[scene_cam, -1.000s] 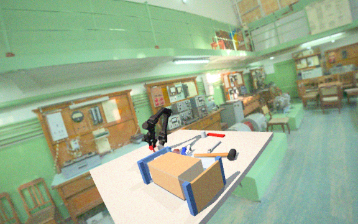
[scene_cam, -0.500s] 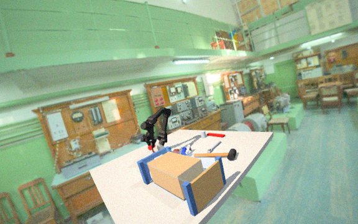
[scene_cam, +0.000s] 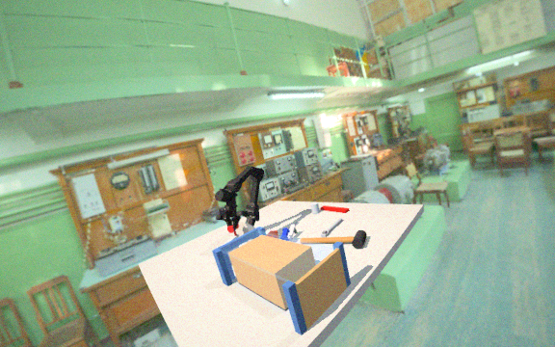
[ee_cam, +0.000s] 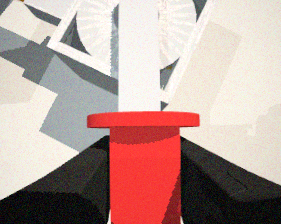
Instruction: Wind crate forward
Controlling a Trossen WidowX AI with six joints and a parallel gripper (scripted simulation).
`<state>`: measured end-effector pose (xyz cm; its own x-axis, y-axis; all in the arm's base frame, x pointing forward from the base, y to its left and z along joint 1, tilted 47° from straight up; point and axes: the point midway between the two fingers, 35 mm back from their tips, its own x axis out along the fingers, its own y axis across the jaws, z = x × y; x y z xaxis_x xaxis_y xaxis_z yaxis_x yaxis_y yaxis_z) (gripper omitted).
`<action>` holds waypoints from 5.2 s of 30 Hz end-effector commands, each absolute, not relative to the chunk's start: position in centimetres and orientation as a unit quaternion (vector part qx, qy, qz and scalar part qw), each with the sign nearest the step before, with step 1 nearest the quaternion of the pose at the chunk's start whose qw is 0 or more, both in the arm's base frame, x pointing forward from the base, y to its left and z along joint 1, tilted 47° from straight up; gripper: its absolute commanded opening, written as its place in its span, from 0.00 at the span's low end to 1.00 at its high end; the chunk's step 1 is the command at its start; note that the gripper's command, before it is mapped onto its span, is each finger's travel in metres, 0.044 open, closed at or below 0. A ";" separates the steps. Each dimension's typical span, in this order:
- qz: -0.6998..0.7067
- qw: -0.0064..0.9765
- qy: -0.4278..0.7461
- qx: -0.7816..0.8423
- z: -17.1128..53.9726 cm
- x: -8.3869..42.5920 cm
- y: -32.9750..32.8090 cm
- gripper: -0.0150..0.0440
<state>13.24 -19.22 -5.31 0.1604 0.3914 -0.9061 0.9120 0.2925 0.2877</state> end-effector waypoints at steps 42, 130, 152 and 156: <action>-0.266 0.520 0.614 0.532 -8.6 8.5 -22.4 0.25; -0.268 0.522 0.612 0.530 -15.9 9.7 -29.8 0.25; -0.268 0.523 0.612 0.530 -17.1 11.4 -31.0 0.25; -0.268 0.523 0.612 0.530 -17.3 11.8 -31.2 0.25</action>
<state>10.68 -30.93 -16.70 0.0928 0.3717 -0.9237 0.9327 0.2923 0.2113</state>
